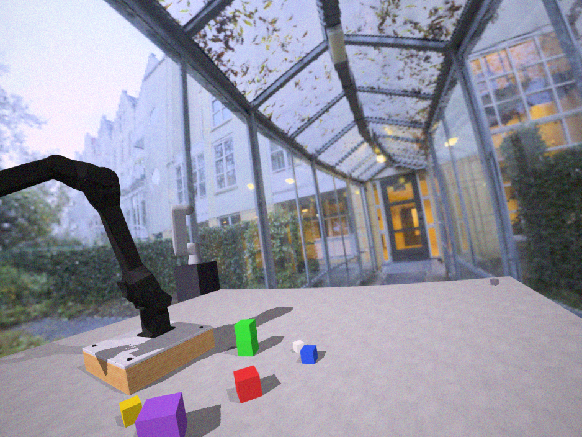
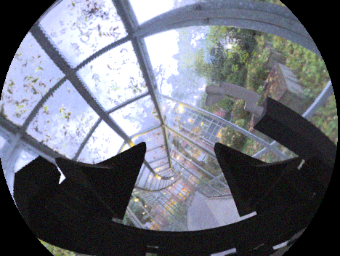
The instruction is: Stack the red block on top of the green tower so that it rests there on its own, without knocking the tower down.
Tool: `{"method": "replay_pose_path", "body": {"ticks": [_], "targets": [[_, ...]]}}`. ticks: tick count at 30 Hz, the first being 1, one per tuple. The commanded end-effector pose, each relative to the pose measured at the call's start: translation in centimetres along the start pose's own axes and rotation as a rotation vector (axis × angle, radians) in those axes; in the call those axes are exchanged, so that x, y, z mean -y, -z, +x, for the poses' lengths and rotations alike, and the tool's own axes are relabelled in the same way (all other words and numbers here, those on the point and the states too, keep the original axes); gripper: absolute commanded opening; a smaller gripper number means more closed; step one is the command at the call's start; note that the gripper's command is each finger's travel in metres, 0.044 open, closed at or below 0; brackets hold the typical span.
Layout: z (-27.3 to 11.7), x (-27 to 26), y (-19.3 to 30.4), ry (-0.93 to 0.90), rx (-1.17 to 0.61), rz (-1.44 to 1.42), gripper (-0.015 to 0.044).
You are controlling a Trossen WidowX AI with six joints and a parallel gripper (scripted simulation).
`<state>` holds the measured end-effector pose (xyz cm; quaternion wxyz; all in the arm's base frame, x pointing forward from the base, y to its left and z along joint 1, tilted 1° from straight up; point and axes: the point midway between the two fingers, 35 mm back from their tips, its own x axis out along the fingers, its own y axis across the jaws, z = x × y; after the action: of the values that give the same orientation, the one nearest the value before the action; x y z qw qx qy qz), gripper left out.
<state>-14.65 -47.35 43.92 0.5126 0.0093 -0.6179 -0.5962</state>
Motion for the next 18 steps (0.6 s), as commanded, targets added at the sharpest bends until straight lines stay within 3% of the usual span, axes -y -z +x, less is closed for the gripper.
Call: {"method": "replay_pose_path", "body": {"ticks": [1, 18], "targets": [[-0.1, 0.0, 0.2, 0.001, -0.007, -0.002, 0.0426], [-10.0, -3.5, 18.1, 0.147, -0.574, -0.057, 0.044]]}}
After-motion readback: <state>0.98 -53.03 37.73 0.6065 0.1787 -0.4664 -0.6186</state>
